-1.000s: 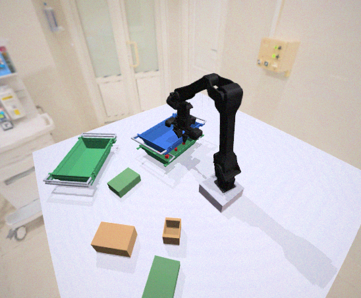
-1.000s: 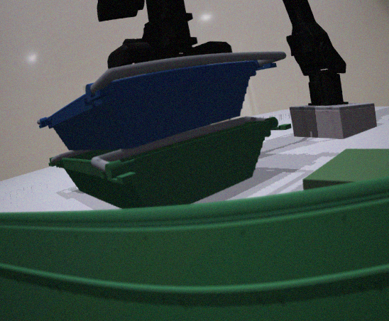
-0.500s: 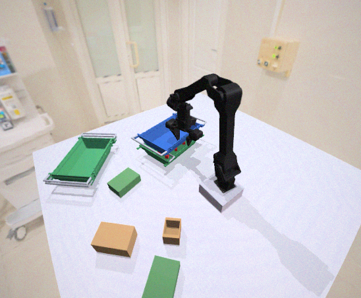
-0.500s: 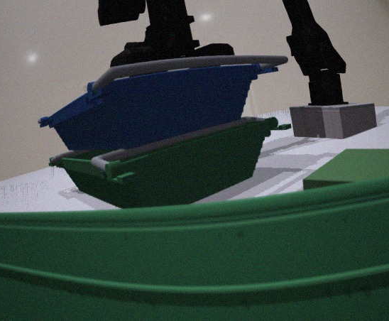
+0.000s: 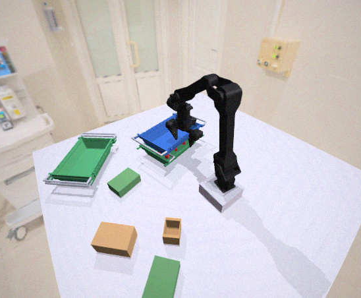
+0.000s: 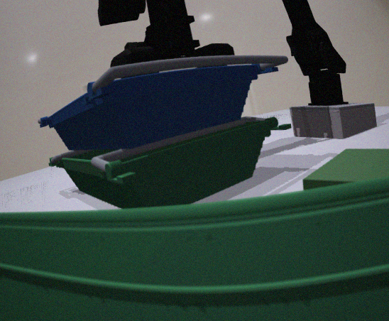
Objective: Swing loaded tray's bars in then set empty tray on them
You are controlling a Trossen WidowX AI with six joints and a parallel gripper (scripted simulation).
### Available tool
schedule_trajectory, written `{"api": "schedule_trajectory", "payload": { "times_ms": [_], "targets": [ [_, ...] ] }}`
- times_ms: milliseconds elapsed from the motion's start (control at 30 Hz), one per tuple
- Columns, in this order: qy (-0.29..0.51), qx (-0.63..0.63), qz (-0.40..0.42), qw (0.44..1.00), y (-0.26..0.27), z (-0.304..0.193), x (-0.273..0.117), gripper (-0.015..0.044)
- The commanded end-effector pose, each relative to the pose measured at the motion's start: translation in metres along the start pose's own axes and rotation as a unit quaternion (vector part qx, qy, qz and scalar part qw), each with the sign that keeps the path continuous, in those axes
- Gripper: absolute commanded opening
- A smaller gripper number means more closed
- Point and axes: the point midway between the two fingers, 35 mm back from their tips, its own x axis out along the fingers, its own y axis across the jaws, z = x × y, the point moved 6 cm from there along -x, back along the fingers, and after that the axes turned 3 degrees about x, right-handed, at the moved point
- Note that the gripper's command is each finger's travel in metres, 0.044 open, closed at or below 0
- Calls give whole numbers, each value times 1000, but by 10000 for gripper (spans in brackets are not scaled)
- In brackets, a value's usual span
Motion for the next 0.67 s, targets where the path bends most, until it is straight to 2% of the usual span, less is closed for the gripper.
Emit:
{"api": "schedule_trajectory", "payload": {
  "times_ms": [0,633],
  "targets": [
    [0,0,0,1000,1,0,-5,440],
    [-1,-1,-4,1000,2,0,-106,440]
  ]
}}
